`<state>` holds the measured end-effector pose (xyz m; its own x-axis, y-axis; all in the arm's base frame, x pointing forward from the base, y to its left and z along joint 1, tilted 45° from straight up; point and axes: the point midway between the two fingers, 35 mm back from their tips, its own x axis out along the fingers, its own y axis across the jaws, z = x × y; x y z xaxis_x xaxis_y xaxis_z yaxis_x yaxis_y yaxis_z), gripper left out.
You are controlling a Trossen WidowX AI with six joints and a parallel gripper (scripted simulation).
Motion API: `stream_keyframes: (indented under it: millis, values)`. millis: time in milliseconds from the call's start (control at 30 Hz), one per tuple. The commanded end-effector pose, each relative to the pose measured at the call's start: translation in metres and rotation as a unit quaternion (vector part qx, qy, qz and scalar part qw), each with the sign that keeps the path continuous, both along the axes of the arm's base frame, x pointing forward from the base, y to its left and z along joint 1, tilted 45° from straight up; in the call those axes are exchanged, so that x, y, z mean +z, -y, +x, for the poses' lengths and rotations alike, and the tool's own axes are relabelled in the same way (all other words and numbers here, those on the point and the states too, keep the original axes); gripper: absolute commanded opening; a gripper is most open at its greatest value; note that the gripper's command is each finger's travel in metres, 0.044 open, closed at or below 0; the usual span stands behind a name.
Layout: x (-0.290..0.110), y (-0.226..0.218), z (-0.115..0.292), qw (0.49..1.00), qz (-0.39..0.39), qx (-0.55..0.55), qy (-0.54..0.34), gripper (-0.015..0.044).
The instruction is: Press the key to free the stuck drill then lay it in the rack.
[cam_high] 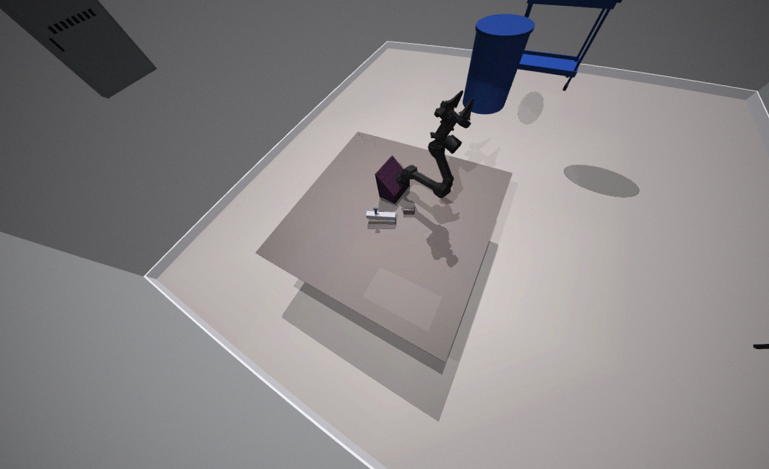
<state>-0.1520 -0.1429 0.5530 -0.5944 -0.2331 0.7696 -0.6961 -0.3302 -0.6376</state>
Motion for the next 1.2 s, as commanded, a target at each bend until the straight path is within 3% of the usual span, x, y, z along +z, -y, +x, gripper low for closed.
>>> stream_keyframes:
  millis: [0, 300, 467, 900, 1167]
  values:
    - [0.000, 0.000, 0.000, 1.000, 0.000, 0.000, 0.000, 0.0374]
    - [-0.001, 0.004, 0.000, 1.000, 0.005, 0.006, 0.002, 0.0137]
    - [-0.015, 0.048, 0.003, 0.996, 0.055, 0.072, 0.023, 0.0006]
    - [-0.101, 0.197, 0.064, 0.911, 0.257, 0.307, 0.102, 0.0000]
    - [-0.156, 0.246, 0.120, 0.834, 0.362, 0.398, 0.123, 0.0000]
